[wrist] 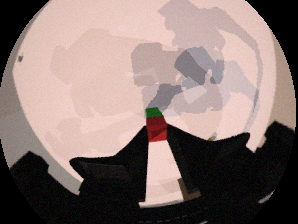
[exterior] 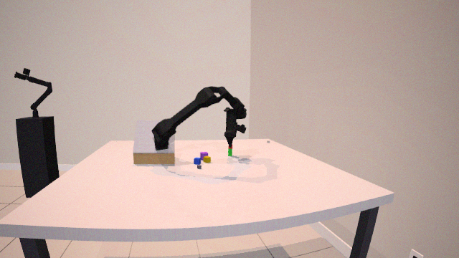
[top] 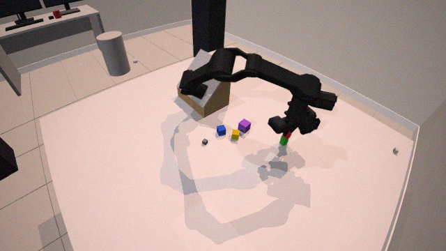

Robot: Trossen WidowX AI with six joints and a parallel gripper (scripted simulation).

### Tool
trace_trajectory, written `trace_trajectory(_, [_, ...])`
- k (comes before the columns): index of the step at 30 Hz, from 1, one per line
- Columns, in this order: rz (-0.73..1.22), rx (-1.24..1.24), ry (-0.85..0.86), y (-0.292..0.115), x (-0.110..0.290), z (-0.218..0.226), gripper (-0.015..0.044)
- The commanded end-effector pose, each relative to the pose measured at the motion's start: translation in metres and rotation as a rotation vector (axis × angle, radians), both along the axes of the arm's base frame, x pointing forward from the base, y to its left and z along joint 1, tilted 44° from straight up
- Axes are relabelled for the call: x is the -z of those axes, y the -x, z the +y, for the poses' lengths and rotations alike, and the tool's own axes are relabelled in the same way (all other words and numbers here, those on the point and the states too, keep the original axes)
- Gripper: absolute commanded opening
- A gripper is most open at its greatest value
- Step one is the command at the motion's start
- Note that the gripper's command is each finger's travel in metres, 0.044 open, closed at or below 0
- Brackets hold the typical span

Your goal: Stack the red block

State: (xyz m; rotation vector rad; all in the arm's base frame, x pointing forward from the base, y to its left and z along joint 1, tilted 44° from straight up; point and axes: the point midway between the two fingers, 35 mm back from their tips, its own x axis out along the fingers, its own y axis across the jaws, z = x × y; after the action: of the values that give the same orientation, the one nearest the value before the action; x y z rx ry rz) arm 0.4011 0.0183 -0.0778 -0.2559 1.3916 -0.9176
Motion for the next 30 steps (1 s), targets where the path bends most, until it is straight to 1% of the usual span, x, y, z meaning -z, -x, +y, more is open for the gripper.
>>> trace_trajectory(1, [0.004, -0.004, 0.003, 0.0003, -0.0016, 0.0011, 0.0])
trace_trajectory(2, [0.004, -0.004, 0.003, 0.0001, -0.0036, 0.003, 0.0])
trace_trajectory(19, [0.002, -0.001, 0.001, 0.0004, -0.0002, 0.0002, 0.044])
trace_trajectory(30, [0.002, -0.001, 0.001, 0.0004, -0.0002, 0.0002, 0.044])
